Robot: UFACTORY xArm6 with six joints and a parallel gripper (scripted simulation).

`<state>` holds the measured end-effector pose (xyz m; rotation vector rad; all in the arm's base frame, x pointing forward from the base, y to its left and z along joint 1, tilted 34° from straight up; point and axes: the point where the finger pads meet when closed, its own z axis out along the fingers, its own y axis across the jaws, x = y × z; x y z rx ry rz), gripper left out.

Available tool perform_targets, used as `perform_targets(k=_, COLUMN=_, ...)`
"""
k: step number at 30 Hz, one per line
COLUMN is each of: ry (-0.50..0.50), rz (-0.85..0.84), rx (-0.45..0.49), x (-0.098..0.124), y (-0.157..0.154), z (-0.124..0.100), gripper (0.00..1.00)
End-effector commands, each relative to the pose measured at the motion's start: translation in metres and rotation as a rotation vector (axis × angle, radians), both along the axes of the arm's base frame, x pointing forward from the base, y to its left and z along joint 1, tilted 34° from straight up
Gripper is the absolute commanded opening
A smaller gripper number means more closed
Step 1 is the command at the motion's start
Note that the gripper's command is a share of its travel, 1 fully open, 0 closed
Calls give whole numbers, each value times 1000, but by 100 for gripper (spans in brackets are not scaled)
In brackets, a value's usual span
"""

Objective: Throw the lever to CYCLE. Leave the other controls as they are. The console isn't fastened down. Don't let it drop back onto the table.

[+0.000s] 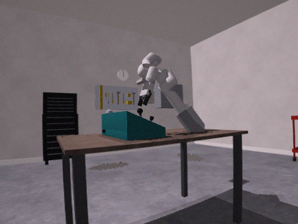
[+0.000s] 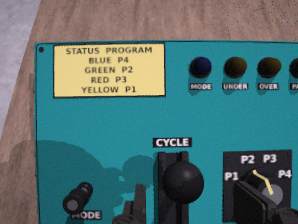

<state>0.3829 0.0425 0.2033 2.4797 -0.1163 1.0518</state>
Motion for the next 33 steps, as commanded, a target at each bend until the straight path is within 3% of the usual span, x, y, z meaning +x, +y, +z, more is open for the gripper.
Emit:
perform_targets(k=1, ry=1, rz=-5, rx=-4, x=-18, y=11, z=18, gripper=76)
perform_targets(k=10, ry=1, rz=-5, rx=-4, x=-24, y=15, z=24, gripper=76)
perform_targets(k=11, ry=1, rz=-5, rx=-4, x=-24, y=15, z=24, gripper=100)
perform_targets(k=33, ry=1, rz=-5, rx=-4, x=-24, y=15, z=24, gripper=100)
